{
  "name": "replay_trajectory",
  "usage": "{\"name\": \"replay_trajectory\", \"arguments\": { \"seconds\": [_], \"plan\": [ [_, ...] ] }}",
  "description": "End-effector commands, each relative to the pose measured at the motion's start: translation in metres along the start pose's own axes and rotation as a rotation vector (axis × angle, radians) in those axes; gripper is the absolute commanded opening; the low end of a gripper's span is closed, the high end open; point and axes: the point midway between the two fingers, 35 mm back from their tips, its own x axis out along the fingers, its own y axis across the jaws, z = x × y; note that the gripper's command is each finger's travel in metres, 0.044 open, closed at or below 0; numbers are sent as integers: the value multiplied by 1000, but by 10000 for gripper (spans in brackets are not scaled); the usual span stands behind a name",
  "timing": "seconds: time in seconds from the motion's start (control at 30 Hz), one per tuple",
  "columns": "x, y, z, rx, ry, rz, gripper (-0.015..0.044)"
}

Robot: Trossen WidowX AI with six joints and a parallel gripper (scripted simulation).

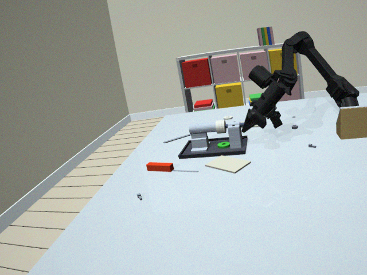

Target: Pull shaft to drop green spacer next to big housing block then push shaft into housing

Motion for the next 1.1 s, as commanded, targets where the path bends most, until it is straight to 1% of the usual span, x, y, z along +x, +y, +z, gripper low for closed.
{"name": "replay_trajectory", "arguments": {
  "seconds": [0.0, 0.63, 1.07],
  "plan": [
    [1, 0, -2, -3, 2, -1, 0],
    [4, 0, -5, -3, 2, -1, 0],
    [-1, -1, -2, -4, -2, -1, 341]
  ]
}}
